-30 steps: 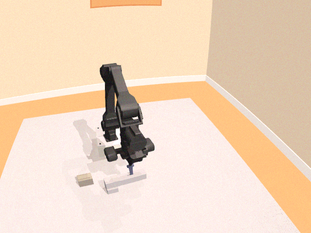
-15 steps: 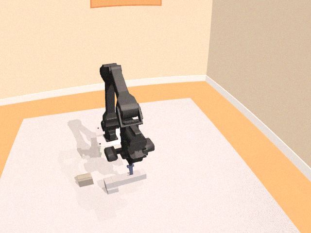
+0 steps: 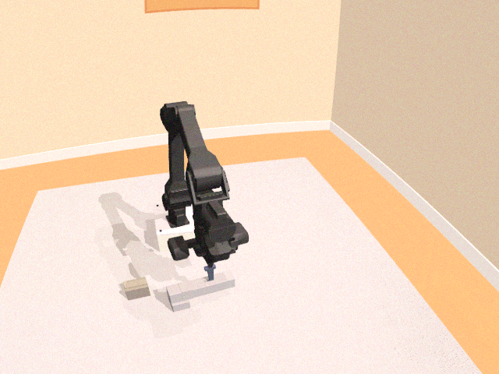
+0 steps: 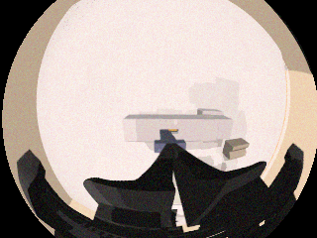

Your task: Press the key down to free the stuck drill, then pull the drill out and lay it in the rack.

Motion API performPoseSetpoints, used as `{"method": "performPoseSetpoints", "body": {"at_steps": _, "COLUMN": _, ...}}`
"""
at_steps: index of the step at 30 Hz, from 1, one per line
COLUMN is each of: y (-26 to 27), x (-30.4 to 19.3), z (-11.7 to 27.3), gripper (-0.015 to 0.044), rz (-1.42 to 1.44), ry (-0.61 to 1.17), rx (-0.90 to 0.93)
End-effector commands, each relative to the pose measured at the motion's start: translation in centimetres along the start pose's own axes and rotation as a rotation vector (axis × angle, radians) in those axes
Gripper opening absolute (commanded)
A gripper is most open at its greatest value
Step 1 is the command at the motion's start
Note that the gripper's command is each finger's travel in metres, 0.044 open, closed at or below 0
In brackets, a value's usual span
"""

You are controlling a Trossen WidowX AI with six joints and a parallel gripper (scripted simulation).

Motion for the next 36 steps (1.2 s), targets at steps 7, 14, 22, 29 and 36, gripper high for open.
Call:
{"method": "performPoseSetpoints", "body": {"at_steps": 7, "y": 0.0, "x": -0.4, "z": -1.1, "gripper": 0.0000, "rz": -0.004, "ry": 0.024, "rx": 0.000}}
{"method": "performPoseSetpoints", "body": {"at_steps": 14, "y": -0.1, "x": -0.6, "z": -1.3, "gripper": 0.0000, "rz": -0.004, "ry": 0.025, "rx": 0.000}}
{"method": "performPoseSetpoints", "body": {"at_steps": 22, "y": -0.1, "x": -0.7, "z": -1.6, "gripper": 0.0000, "rz": -0.004, "ry": 0.025, "rx": 0.000}}
{"method": "performPoseSetpoints", "body": {"at_steps": 29, "y": -0.1, "x": -0.8, "z": -1.9, "gripper": 0.0000, "rz": -0.004, "ry": 0.025, "rx": 0.000}}
{"method": "performPoseSetpoints", "body": {"at_steps": 36, "y": -0.1, "x": -0.8, "z": -2.2, "gripper": 0.0000, "rz": -0.004, "ry": 0.025, "rx": 0.000}}
Point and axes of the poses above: the point midway between the two fingers, 35 mm back from their tips, its own z axis back along the fingers, its own y axis across the jaws, x = y × z, the point moved 8 cm from there along z, back along the fingers, and after that the axes turned 3 degrees about -z, right-handed, at the moved point
